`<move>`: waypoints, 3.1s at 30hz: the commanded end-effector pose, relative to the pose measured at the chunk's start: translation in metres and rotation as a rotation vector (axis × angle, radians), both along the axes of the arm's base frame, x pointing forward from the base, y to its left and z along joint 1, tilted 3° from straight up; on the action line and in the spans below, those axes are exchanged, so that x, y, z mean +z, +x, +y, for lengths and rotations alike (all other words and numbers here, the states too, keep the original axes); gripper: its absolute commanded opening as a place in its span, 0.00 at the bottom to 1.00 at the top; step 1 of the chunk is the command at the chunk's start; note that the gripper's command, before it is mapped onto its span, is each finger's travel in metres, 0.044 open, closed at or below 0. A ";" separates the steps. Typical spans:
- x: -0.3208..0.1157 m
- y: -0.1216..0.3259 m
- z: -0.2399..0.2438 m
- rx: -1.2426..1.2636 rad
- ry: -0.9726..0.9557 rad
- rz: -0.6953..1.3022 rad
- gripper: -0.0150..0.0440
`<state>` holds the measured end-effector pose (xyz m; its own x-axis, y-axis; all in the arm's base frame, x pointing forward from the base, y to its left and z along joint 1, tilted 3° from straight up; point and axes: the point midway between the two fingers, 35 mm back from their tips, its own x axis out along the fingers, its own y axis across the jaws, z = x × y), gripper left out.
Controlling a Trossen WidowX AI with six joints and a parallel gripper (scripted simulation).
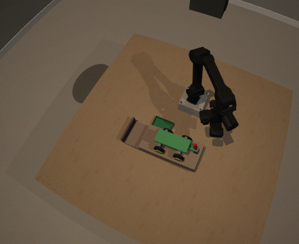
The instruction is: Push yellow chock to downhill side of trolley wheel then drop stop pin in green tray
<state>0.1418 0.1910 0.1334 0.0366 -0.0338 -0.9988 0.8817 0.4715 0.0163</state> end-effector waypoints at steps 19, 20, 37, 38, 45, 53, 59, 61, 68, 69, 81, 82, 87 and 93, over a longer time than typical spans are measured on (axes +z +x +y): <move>0.000 0.011 -0.024 -0.313 0.008 -0.016 0.25; 0.000 0.013 -0.027 -0.316 0.007 -0.016 0.25; 0.000 0.040 -0.084 -0.324 0.003 -0.020 0.25; 0.000 0.042 -0.087 -0.324 0.003 -0.020 0.25; 0.000 0.051 -0.109 -0.324 0.001 -0.022 0.25; 0.000 0.061 -0.135 -0.324 -0.001 -0.023 0.25; 0.000 0.069 -0.155 -0.324 -0.003 -0.024 0.25; 0.000 0.071 -0.161 -0.324 -0.004 -0.025 0.25; -0.001 0.078 -0.184 -0.324 -0.006 -0.026 0.25; -0.001 0.079 -0.188 -0.324 -0.006 -0.026 0.25; -0.003 0.092 -0.230 -0.324 -0.010 -0.028 0.25; -0.003 0.093 -0.234 -0.324 -0.010 -0.028 0.25; -0.003 0.099 -0.253 -0.324 -0.012 -0.029 0.25; -0.002 0.108 -0.277 -0.324 -0.014 -0.030 0.25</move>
<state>0.2430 -0.0747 0.1290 0.0382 -0.0627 -0.9973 0.9862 0.1633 0.0275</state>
